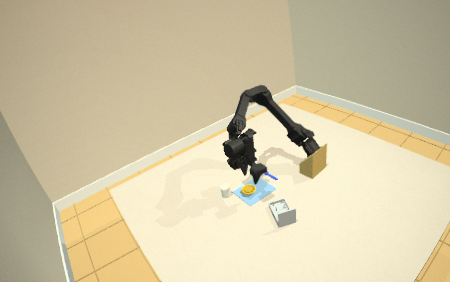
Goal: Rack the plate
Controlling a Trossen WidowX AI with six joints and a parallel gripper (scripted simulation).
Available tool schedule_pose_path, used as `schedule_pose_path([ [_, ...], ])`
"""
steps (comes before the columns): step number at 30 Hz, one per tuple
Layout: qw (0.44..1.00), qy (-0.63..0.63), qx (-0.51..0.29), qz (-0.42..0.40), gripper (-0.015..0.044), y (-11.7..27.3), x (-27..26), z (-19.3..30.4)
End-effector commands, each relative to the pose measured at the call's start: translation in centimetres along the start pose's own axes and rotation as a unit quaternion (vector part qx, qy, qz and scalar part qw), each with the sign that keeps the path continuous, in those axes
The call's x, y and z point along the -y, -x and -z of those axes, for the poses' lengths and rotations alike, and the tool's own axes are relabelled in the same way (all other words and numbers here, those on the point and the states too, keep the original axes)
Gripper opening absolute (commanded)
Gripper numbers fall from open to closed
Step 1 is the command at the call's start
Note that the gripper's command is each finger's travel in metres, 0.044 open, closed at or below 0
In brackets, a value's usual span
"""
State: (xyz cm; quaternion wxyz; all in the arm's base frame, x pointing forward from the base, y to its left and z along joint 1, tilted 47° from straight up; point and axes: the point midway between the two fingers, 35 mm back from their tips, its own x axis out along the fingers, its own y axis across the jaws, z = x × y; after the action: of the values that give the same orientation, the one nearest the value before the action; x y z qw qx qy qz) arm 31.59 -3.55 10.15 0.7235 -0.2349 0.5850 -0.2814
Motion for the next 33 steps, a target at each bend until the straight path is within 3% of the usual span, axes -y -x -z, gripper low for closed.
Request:
schedule_pose_path([
  [1,0.998,0.046,-0.031,0.024,0.0400,-1.2,1.2,-0.8],
  [33,0.997,0.055,-0.037,0.027,0.0400,-5.6,1.7,-0.7],
])
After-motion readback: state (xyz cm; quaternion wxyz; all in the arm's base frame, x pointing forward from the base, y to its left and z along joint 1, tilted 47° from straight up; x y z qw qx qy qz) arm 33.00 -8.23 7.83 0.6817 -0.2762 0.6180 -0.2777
